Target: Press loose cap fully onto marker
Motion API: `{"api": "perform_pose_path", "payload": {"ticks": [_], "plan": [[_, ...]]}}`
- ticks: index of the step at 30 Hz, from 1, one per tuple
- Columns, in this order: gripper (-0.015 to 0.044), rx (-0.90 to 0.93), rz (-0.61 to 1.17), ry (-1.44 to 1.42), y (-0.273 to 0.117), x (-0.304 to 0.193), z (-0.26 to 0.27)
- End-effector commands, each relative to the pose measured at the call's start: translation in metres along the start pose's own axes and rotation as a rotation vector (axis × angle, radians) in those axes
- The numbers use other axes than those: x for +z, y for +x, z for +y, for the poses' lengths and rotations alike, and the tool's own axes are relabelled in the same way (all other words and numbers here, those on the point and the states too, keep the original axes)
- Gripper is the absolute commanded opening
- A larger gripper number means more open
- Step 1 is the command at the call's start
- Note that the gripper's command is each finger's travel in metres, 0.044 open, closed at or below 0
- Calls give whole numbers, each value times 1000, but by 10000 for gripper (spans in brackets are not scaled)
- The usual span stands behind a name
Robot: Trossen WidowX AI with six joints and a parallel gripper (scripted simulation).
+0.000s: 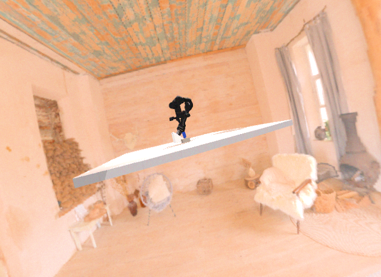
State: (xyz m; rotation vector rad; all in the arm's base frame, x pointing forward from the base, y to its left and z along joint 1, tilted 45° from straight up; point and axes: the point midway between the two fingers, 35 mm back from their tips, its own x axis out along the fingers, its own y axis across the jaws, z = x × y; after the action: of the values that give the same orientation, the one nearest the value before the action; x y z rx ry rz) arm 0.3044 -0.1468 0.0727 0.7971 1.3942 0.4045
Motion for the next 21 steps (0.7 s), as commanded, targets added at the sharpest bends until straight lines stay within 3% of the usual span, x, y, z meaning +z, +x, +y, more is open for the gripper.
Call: {"api": "perform_pose_path", "payload": {"ticks": [1, 4, 21], "plan": [[0, -1, -16, 37, -37, -3, -1], [0, -1, -16, 37, -37, -3, -1], [440, -1, -16, 37, -37, -3, -1]]}}
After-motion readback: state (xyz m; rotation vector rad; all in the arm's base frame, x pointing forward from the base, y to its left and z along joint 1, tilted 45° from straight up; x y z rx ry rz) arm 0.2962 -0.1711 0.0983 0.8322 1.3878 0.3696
